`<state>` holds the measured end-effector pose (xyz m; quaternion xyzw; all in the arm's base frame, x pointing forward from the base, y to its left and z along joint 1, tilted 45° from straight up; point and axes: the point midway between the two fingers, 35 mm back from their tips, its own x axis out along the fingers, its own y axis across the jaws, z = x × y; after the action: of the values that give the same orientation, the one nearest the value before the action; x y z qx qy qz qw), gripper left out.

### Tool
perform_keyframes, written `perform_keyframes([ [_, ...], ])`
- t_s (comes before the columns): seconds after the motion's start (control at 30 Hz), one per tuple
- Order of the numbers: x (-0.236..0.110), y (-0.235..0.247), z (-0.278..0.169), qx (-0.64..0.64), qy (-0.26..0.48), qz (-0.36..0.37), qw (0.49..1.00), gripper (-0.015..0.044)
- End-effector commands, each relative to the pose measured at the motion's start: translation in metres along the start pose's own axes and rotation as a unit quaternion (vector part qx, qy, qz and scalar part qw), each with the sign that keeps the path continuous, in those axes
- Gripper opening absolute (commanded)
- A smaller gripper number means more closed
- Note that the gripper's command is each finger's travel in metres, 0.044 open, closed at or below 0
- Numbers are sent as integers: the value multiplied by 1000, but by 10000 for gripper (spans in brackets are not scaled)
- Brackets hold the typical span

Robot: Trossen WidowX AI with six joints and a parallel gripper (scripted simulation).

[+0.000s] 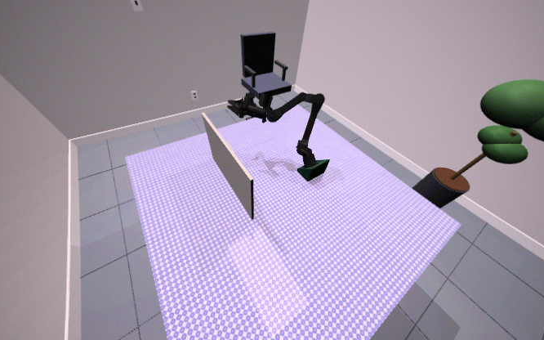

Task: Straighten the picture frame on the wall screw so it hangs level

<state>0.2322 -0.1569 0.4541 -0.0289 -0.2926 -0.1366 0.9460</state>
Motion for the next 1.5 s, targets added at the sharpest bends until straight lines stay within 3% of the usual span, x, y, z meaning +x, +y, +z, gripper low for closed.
perform_keyframes([
  [0.0,0,1,-1,3,1,0,1000,374],
  [0.17,-11,36,-32,82,41,-4,996,260],
  [0.47,-63,106,-98,184,163,1,969,260],
  [0.8,-148,162,-160,192,301,33,934,260],
  [1.47,-150,163,-161,191,303,34,933,260],
])
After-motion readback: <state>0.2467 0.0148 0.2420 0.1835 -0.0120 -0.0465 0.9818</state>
